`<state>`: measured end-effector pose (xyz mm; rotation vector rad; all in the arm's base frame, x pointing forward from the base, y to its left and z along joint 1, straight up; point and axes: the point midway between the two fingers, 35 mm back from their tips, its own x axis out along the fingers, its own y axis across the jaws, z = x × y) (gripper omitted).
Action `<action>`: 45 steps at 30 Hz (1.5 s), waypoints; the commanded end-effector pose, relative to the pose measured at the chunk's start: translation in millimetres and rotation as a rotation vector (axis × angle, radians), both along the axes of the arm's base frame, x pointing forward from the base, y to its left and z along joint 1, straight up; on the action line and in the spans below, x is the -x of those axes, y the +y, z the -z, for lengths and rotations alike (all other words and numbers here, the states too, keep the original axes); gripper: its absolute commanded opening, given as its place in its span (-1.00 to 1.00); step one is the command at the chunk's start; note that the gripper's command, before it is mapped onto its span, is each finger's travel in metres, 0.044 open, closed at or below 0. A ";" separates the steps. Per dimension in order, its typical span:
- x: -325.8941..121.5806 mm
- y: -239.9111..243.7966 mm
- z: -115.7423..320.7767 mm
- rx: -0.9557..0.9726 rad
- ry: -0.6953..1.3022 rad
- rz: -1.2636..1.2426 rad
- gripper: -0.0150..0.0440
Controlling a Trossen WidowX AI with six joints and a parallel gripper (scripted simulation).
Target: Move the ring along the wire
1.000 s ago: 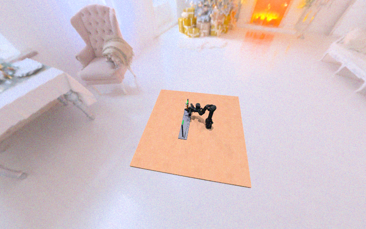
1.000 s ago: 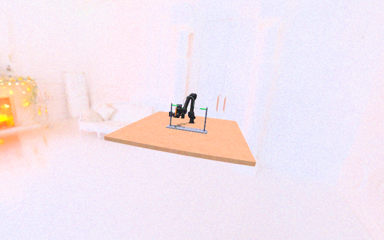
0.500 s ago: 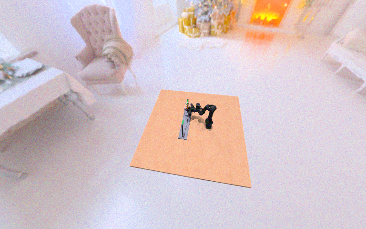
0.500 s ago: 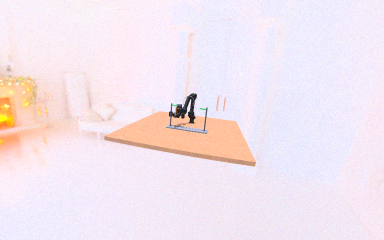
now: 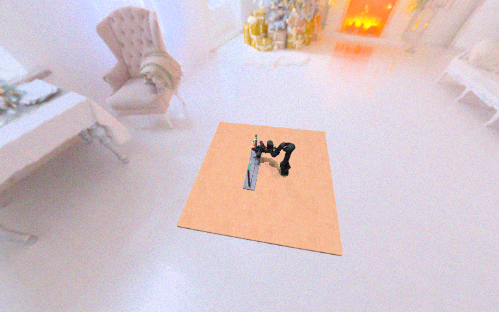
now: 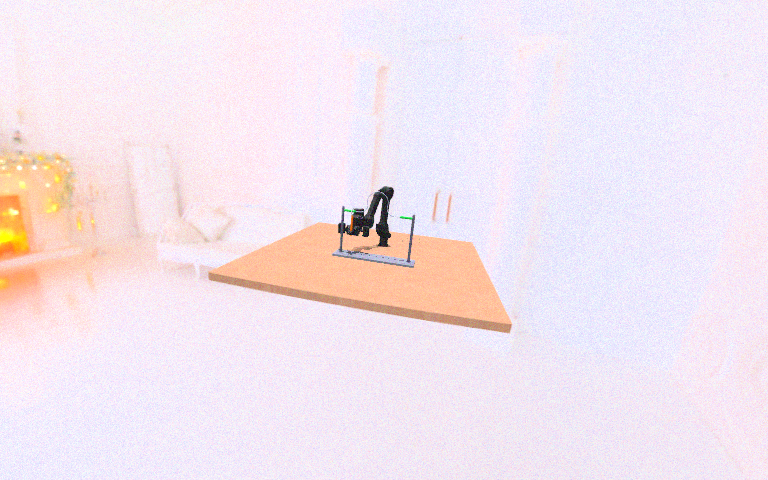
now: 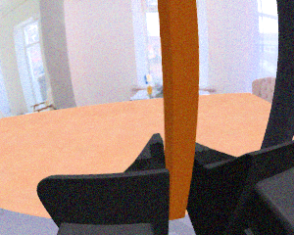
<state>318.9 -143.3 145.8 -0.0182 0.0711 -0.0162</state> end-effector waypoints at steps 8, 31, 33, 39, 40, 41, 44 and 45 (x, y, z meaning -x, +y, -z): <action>-0.3 6.7 -0.6 -0.006 -0.002 0.007 -1.00; -0.9 32.3 -0.4 -0.030 -0.005 0.008 -1.00; -1.0 35.3 -0.4 -0.039 -0.005 0.008 -1.00; -1.2 45.7 -0.5 -0.076 -0.006 0.008 -1.00; -1.2 47.6 -0.6 -0.084 -0.007 0.008 -1.00; -1.3 49.0 -0.7 -0.090 -0.007 0.008 -1.00; -1.4 55.1 -1.0 -0.119 -0.007 0.008 -1.00; -1.4 57.5 -1.1 -0.131 -0.008 0.008 -1.00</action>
